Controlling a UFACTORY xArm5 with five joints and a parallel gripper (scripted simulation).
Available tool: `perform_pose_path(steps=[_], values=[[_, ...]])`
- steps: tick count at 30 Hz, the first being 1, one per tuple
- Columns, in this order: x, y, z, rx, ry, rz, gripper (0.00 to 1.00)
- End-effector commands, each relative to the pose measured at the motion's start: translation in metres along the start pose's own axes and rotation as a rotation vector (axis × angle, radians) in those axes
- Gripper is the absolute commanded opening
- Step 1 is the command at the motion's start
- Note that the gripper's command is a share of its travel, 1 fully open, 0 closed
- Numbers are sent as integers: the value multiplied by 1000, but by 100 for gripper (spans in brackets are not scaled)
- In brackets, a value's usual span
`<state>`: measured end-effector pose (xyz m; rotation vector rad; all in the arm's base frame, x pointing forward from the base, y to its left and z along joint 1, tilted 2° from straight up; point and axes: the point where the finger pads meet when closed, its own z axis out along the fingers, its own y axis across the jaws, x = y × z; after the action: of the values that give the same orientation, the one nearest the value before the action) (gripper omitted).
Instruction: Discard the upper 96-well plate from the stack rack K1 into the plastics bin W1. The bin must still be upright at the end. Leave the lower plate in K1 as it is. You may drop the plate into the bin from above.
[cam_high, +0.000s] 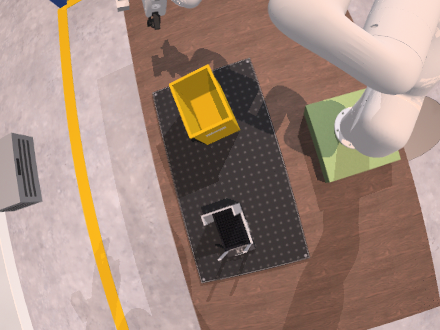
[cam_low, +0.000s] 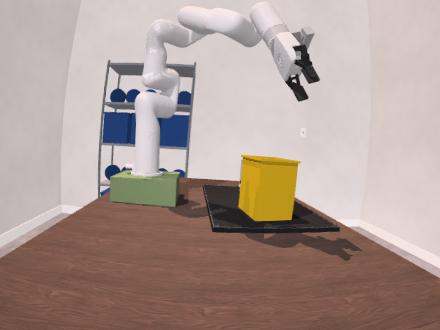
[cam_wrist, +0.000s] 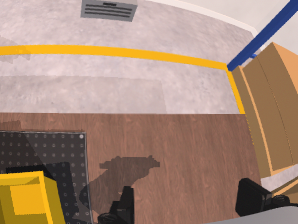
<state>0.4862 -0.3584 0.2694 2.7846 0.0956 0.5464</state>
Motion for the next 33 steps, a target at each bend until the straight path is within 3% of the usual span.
perform_pose_path(steps=[1,17,19,25,27,33], values=[[1,1,-2,-3,4,0,100],[1,1,-2,-3,4,0,100],[11,-17,-4,41,-26,15,100],[13,-38,-10,51,-18,15,100],[20,-56,-12,93,-56,27,100],[20,-74,-17,102,-50,28,100]])
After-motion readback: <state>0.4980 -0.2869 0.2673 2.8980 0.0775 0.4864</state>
